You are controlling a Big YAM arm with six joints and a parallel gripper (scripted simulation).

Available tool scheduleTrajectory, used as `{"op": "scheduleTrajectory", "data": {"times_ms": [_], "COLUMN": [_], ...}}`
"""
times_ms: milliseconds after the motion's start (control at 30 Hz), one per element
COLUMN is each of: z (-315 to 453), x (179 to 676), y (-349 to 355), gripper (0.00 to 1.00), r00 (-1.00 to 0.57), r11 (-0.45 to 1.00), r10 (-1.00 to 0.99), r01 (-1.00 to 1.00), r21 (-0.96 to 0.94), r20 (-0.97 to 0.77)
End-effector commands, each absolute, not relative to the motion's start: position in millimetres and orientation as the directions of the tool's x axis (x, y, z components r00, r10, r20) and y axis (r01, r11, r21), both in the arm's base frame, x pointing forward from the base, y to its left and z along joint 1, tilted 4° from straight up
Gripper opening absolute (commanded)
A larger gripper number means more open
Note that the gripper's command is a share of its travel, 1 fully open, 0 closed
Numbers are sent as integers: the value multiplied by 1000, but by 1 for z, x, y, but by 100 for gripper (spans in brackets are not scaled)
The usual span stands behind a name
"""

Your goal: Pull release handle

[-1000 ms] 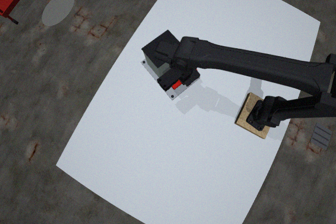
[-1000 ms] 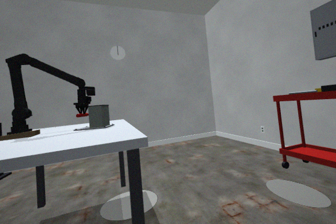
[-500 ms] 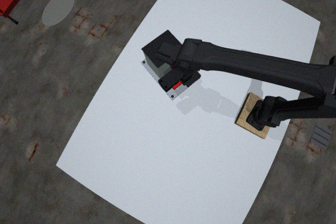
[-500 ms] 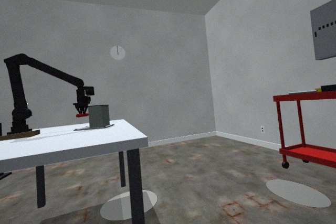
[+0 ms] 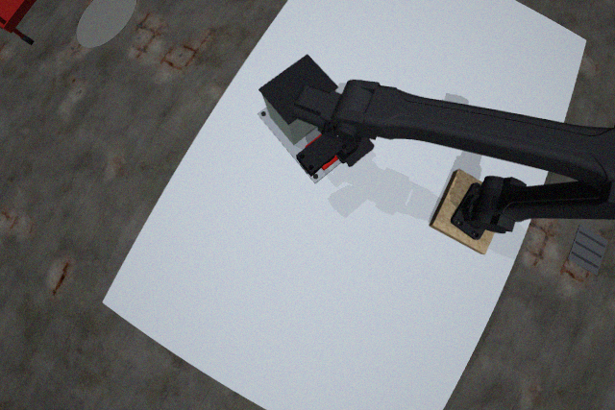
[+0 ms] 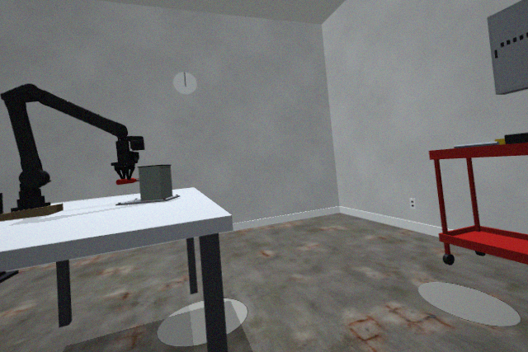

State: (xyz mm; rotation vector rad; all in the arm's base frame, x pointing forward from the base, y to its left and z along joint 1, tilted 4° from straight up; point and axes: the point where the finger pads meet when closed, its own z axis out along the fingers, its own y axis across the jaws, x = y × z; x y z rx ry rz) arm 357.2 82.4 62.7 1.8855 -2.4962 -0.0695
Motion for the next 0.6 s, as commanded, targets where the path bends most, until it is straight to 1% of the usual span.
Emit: {"op": "scheduleTrajectory", "data": {"times_ms": [0,233,567], "z": [57,57,60], "x": [323,322,306], "y": [95,95,99], "gripper": [0,0,0], "r00": [-262,-262,-261], "r11": [260,260,260], "r10": [-965,-965,-965], "r01": [-960,-960,-958], "r21": [99,99,121], "r20": [-1,-1,6]}}
